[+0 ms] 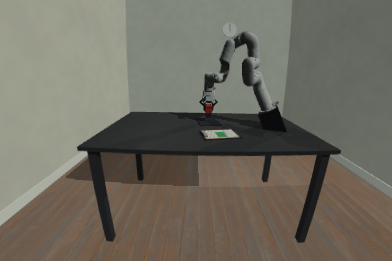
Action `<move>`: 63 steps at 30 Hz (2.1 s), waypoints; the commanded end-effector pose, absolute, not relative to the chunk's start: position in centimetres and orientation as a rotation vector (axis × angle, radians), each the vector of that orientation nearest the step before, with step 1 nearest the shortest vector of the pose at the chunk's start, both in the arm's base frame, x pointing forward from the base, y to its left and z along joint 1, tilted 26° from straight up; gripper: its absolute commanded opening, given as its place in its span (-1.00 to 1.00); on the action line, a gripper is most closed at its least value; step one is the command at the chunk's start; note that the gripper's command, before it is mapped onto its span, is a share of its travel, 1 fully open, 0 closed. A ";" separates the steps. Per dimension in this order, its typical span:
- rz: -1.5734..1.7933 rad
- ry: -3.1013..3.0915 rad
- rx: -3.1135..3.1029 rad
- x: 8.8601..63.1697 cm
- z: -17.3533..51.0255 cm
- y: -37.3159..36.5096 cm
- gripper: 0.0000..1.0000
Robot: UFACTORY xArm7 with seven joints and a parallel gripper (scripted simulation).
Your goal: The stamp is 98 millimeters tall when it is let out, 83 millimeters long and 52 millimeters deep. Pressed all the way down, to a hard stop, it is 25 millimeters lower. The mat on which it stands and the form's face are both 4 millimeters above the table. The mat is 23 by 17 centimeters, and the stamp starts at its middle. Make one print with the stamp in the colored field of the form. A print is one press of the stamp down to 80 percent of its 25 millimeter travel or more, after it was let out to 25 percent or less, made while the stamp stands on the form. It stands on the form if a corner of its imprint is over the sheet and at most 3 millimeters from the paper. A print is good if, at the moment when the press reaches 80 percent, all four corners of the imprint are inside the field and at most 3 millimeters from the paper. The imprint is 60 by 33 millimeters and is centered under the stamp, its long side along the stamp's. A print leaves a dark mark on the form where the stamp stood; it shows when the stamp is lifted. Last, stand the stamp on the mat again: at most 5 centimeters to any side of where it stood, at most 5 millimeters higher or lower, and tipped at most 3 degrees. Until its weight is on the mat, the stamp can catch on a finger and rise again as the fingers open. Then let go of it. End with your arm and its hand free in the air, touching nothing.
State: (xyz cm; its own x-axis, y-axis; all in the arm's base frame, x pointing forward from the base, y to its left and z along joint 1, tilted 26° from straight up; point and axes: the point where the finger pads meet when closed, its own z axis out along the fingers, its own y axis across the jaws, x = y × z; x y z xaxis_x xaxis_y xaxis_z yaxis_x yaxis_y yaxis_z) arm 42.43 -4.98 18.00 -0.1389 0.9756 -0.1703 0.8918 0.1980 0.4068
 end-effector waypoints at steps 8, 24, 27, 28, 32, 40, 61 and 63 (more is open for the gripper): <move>0.298 2.098 1.725 42.8 18.2 -1.8 -0.30; 0.249 2.205 1.571 35.9 12.6 18.8 -0.30; 0.248 2.206 1.569 33.2 10.7 23.9 -0.30; 0.248 2.206 1.569 32.8 10.5 24.7 -0.30; 0.248 2.206 1.569 32.8 10.5 24.7 -0.30; 0.247 2.206 1.569 33.1 10.1 25.4 -0.30; 0.247 2.206 1.569 32.8 10.3 24.9 -0.30; 0.247 2.206 1.569 32.8 10.3 24.9 -0.30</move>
State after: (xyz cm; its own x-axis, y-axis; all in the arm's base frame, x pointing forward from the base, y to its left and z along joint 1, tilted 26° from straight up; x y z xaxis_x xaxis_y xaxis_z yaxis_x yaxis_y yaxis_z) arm 32.80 24.79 10.25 -0.2738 0.9329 -0.2339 0.8594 0.3465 0.3761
